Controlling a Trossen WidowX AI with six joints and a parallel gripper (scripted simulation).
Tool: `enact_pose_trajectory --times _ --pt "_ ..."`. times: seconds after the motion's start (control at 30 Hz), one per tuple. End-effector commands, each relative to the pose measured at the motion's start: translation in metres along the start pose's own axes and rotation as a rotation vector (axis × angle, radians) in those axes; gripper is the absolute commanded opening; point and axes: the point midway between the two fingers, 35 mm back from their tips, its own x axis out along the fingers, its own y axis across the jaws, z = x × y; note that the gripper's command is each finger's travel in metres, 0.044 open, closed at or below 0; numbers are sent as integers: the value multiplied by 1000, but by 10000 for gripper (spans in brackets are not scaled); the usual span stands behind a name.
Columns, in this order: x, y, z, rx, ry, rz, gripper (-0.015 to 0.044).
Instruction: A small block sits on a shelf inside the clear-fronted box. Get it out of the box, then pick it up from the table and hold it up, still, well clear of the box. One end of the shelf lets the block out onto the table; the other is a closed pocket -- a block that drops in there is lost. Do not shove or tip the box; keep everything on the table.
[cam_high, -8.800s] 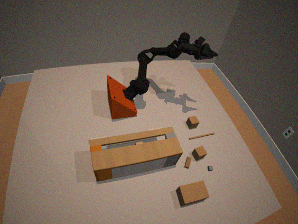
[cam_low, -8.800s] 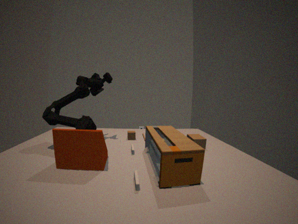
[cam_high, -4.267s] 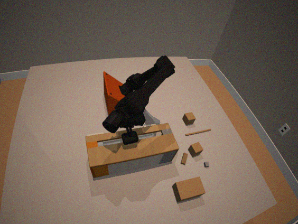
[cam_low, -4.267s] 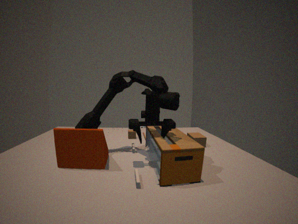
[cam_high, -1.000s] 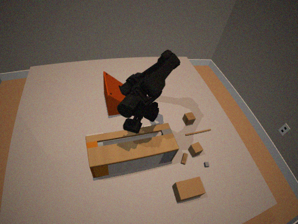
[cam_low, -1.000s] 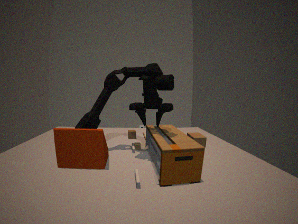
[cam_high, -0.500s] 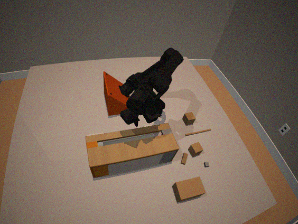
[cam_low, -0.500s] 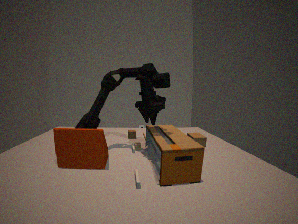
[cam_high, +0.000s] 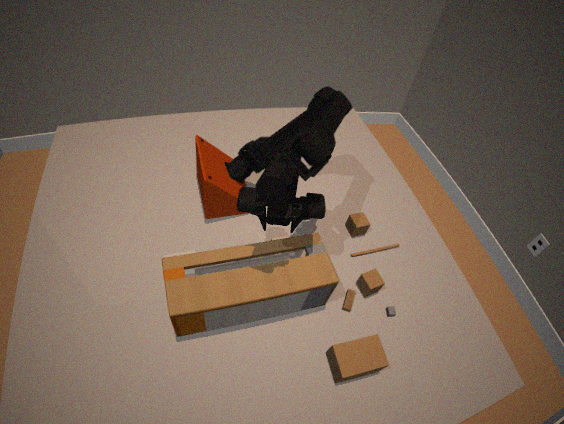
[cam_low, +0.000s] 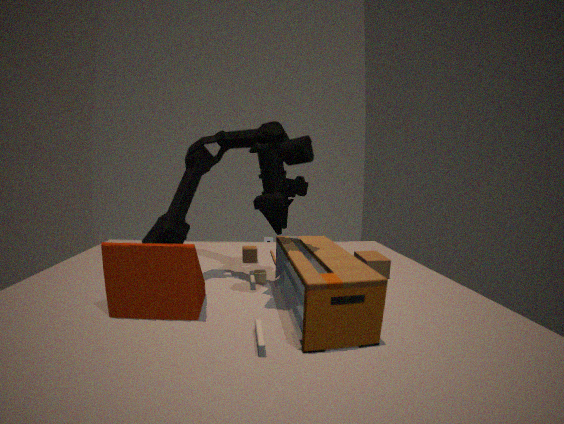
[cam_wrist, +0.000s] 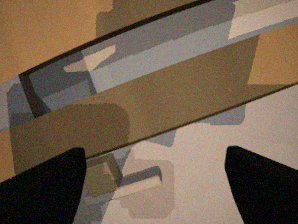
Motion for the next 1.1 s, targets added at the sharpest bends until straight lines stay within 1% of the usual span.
enact_pose_trajectory --times 0.0,0.53,1.07 --pt "-2 25 -22 735 -65 52 285" --pt "-4 42 -38 1440 -81 131 285" --pt "-4 55 -54 2150 -39 233 285"
